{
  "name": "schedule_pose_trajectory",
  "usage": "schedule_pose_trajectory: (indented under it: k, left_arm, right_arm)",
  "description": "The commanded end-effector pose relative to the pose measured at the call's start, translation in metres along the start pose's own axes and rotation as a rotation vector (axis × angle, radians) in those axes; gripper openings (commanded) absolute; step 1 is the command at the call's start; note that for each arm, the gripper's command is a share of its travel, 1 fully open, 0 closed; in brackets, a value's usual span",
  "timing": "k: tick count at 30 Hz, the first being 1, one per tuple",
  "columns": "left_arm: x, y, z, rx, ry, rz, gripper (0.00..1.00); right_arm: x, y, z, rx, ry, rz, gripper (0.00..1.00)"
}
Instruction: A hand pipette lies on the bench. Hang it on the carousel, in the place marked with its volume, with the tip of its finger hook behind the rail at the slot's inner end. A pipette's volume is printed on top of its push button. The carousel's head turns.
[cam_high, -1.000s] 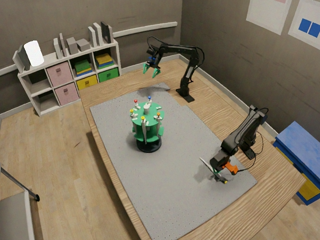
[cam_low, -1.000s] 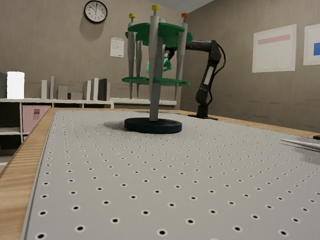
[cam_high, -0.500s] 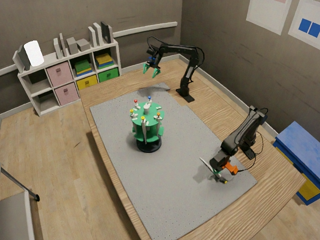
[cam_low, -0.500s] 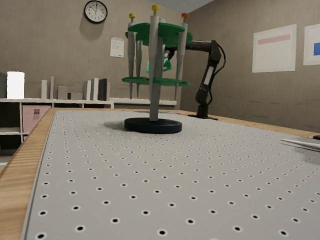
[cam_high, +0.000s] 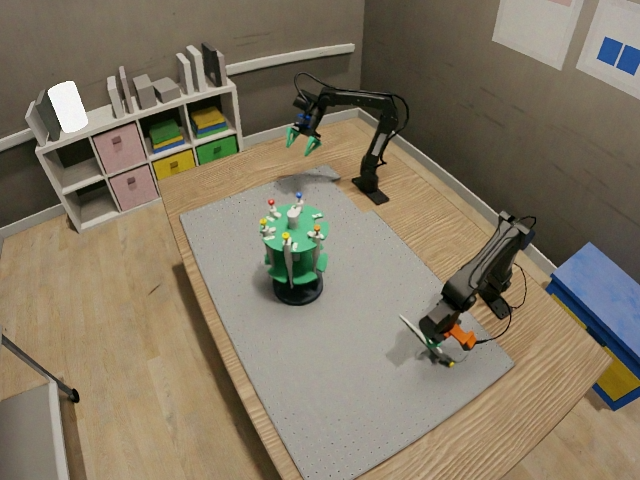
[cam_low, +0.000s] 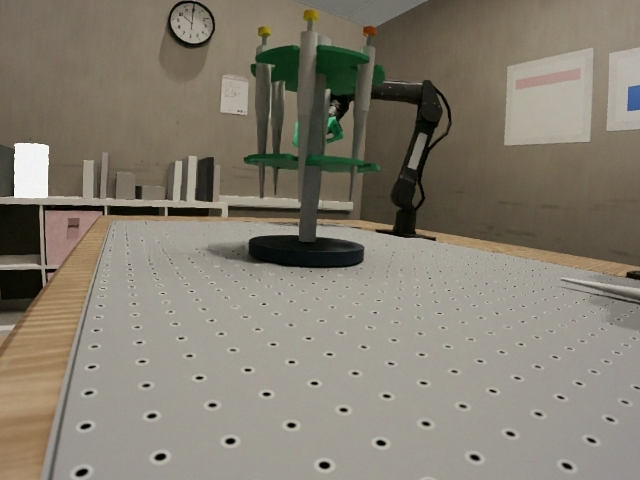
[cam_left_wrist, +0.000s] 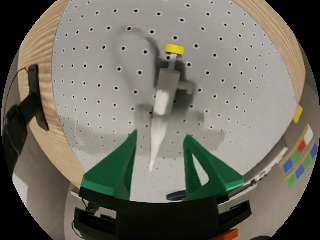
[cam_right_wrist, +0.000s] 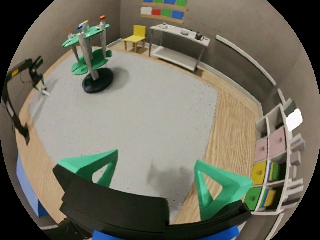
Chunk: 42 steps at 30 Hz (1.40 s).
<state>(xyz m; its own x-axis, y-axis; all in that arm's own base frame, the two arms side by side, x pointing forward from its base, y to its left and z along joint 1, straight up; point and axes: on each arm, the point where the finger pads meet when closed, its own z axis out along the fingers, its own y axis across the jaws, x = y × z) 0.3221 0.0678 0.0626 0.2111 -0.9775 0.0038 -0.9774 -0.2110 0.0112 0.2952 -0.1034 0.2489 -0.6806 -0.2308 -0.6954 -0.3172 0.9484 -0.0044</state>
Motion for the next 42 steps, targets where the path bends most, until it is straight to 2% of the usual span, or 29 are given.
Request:
schedule_pose_trajectory:
  k: [1, 39, 42]
  left_arm:
    - [-0.004, -0.008, -0.018, 0.049, -0.013, 0.004, 0.54]
    - [-0.004, -0.008, -0.018, 0.049, -0.013, 0.004, 0.54]
    - [-0.004, -0.01, -0.005, 0.041, -0.013, 0.003, 0.54]
  right_arm:
    - [-0.005, -0.004, -0.001, -0.002, -0.023, -0.008, 1.0]
    - [-0.005, -0.004, -0.001, -0.002, -0.023, -0.008, 1.0]
    - [-0.005, -0.004, -0.001, -0.002, -0.023, -0.008, 1.0]
